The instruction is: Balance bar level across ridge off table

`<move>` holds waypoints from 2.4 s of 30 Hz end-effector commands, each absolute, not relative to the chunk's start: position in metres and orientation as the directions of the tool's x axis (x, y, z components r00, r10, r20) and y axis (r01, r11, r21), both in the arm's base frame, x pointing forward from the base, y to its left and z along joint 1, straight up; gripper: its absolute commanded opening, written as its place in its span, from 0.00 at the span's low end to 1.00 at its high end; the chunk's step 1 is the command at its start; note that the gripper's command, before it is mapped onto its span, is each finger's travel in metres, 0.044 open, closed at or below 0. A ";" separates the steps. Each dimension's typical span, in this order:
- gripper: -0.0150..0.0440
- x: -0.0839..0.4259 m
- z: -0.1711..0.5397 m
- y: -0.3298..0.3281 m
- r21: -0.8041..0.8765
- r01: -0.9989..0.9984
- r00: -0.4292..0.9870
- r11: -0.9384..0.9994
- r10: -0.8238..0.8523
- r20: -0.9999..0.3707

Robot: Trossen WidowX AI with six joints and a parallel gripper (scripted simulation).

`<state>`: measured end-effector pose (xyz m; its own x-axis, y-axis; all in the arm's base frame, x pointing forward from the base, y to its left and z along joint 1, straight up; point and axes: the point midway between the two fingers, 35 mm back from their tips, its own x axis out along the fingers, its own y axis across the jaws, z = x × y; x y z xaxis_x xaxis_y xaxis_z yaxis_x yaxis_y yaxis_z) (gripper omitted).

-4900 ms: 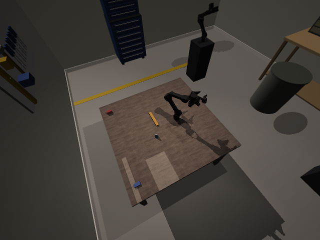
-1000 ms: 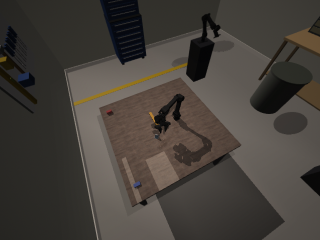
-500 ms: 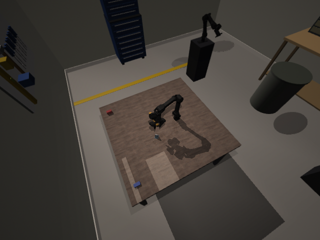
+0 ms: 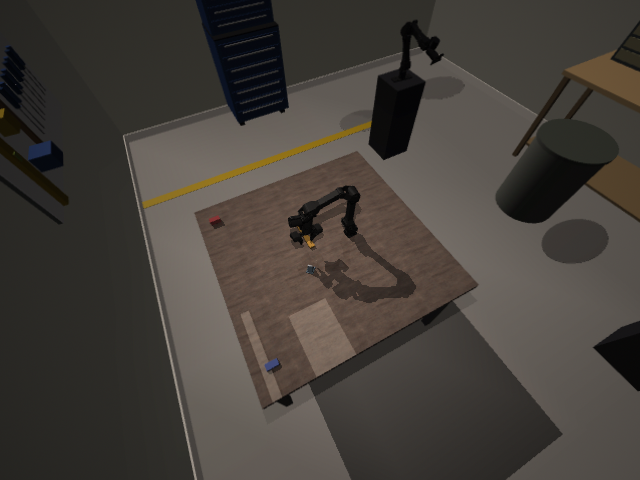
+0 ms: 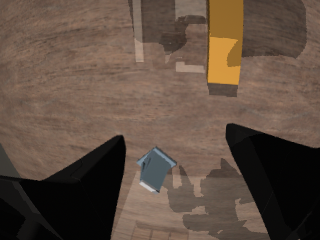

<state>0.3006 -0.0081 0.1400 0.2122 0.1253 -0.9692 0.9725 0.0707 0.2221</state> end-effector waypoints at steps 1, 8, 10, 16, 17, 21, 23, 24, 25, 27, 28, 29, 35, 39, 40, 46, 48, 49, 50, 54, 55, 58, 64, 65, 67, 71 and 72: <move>0.79 0.295 0.132 -0.030 0.169 0.984 0.164 0.061 0.084 -0.983; 0.79 0.281 0.123 -0.068 0.089 0.996 0.088 0.033 0.026 -0.996; 0.79 0.276 0.121 -0.078 0.065 0.998 0.064 0.025 0.012 -0.998; 0.79 0.266 0.117 -0.095 0.021 1.000 0.021 0.010 -0.008 -1.000; 0.79 0.266 0.117 -0.095 0.021 1.000 0.021 0.010 -0.008 -1.000; 0.79 0.267 0.106 -0.096 0.021 1.000 0.021 0.010 -0.008 -1.000; 0.79 0.267 0.096 -0.096 0.021 1.000 0.021 0.010 -0.008 -1.000; 0.79 0.268 0.089 -0.096 0.021 1.000 0.021 0.010 -0.008 -1.000; 0.79 0.267 0.083 -0.096 0.021 1.000 0.021 0.010 -0.008 -1.000; 0.79 0.267 0.073 -0.096 0.021 1.000 0.021 0.010 -0.008 -1.000; 0.79 0.267 0.072 -0.096 0.021 1.000 0.021 0.010 -0.008 -1.000; 0.79 0.267 0.072 -0.096 0.021 1.000 0.021 0.010 -0.008 -1.000; 0.79 0.267 0.070 -0.096 0.021 1.000 0.021 0.010 -0.008 -1.000; 0.79 0.267 0.065 -0.096 0.021 1.000 0.021 0.010 -0.008 -1.000; 0.79 0.267 0.063 -0.096 0.021 1.000 0.021 0.010 -0.007 -1.000; 0.79 0.268 0.053 -0.096 0.021 1.000 0.021 0.010 -0.007 -1.000; 0.79 0.268 0.050 -0.096 0.021 1.000 0.021 0.010 -0.007 -1.000; 0.79 0.268 0.048 -0.096 0.021 1.000 0.021 0.010 -0.007 -1.000; 0.79 0.267 0.047 -0.096 0.021 1.000 0.021 0.010 -0.007 -1.000; 0.79 0.267 0.046 -0.096 0.021 1.000 0.021 0.010 -0.007 -1.000; 0.79 0.267 0.046 -0.096 0.021 1.000 0.021 0.010 -0.007 -1.000; 0.79 0.267 0.046 -0.096 0.021 1.000 0.021 0.010 -0.007 -1.000; 0.79 0.267 0.046 -0.096 0.021 1.000 0.021 0.010 -0.007 -1.000; 0.79 0.267 0.046 -0.096 0.021 1.000 0.021 0.010 -0.007 -1.000; 0.79 0.267 0.046 -0.096 0.021 1.000 0.021 0.010 -0.007 -1.000; 0.61 0.268 0.048 -0.095 0.025 1.000 0.025 0.004 -0.004 -1.000; 0.57 0.268 0.048 -0.095 0.025 1.000 0.025 0.004 -0.004 -1.000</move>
